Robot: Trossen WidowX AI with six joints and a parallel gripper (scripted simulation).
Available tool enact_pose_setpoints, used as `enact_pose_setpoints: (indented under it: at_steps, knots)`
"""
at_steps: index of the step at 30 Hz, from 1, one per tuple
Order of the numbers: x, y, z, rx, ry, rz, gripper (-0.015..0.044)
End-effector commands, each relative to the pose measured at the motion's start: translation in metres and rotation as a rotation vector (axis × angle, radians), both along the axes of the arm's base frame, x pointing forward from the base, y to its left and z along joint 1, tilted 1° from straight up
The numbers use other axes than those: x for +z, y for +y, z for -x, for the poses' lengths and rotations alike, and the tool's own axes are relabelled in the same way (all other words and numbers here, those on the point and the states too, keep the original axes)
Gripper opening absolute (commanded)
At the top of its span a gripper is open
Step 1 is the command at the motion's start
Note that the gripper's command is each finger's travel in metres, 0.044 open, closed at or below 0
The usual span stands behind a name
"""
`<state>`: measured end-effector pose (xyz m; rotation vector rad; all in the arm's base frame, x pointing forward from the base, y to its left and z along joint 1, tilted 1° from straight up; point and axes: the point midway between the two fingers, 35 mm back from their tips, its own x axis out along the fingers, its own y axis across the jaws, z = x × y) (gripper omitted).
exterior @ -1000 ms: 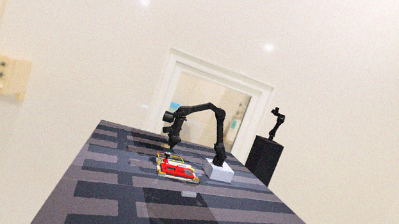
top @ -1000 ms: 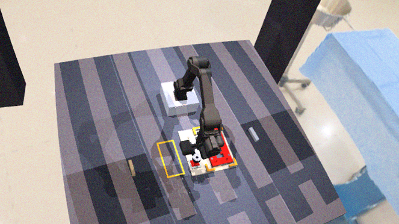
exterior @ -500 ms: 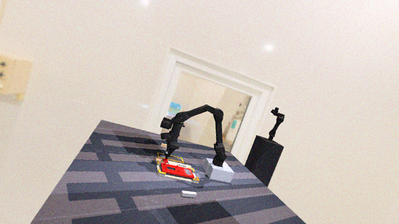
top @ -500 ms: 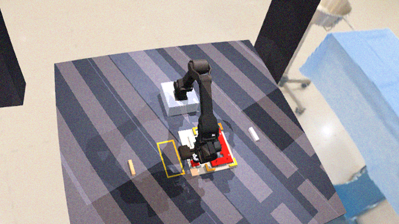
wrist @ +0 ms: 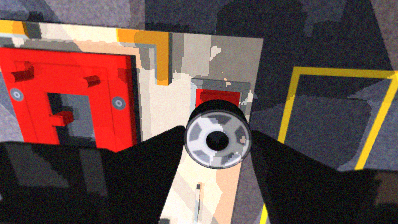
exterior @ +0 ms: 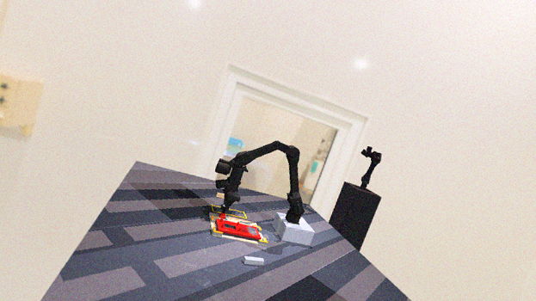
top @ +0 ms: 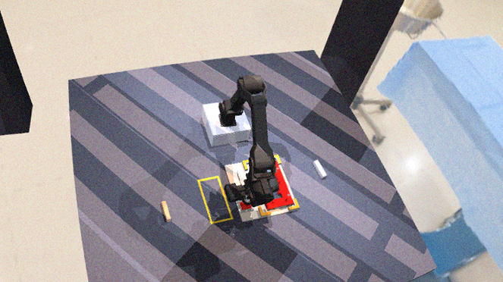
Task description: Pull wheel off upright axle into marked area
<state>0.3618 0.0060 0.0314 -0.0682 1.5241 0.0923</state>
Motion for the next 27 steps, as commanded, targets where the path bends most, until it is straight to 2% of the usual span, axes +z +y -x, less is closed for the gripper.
enact_pose_setpoints:
  at_steps: [1, 5, 6, 27]
  knots:
    - [0.0004, 0.0000, 0.0002, 0.000, 0.001, 0.000, 0.0115]
    - [0.0011, 0.0000, 0.0002, 0.000, 0.001, 0.000, 0.0010]
    - [0.0014, 0.0000, 0.0002, 0.000, 0.001, 0.000, 0.0000]
    - [0.0083, -0.0001, 0.0001, -0.001, 0.000, 0.000, 0.0000]
